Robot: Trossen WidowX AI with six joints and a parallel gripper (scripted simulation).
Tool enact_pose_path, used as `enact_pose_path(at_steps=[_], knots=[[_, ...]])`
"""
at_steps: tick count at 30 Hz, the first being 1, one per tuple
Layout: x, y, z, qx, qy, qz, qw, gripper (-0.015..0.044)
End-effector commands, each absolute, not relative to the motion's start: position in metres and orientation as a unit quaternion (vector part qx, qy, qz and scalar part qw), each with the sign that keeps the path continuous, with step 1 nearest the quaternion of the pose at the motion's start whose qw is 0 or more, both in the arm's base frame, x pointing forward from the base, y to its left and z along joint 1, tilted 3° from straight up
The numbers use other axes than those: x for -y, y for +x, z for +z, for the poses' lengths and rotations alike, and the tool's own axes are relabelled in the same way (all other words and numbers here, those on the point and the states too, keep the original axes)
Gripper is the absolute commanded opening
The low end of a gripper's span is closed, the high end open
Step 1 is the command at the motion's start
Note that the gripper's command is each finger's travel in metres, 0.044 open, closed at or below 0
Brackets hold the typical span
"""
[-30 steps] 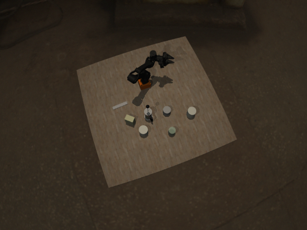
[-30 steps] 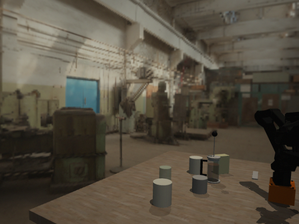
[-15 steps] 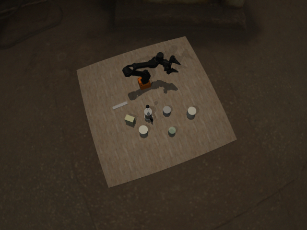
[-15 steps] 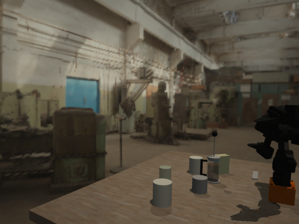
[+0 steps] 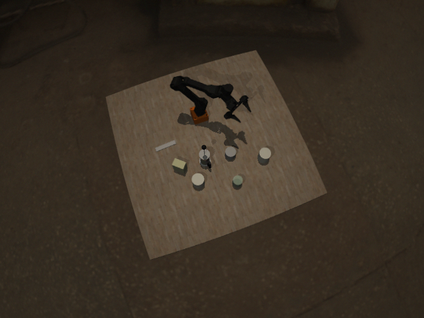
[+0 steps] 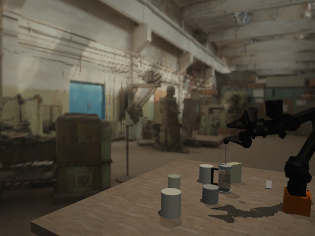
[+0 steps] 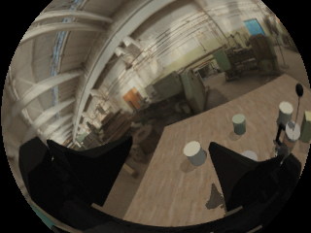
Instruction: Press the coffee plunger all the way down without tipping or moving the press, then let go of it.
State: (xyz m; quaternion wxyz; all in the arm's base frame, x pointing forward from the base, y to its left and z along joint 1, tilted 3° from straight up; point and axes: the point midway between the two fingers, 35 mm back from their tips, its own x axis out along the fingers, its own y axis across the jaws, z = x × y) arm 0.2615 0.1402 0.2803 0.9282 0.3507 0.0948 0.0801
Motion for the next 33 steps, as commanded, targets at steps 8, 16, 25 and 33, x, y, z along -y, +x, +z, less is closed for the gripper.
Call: enact_pose_path(at_steps=[8,16,25,33], knots=[[-0.035,0.302,0.284,-0.129,0.203,-0.047,0.970,0.0440],[0.052,0.297,0.284,-0.184,0.123,-0.132,0.966,0.0440],[0.128,0.259,0.285,-0.248,0.074,-0.194,0.946,0.0440],[0.128,0.260,0.247,-0.249,0.074,-0.195,0.946,0.0440]])
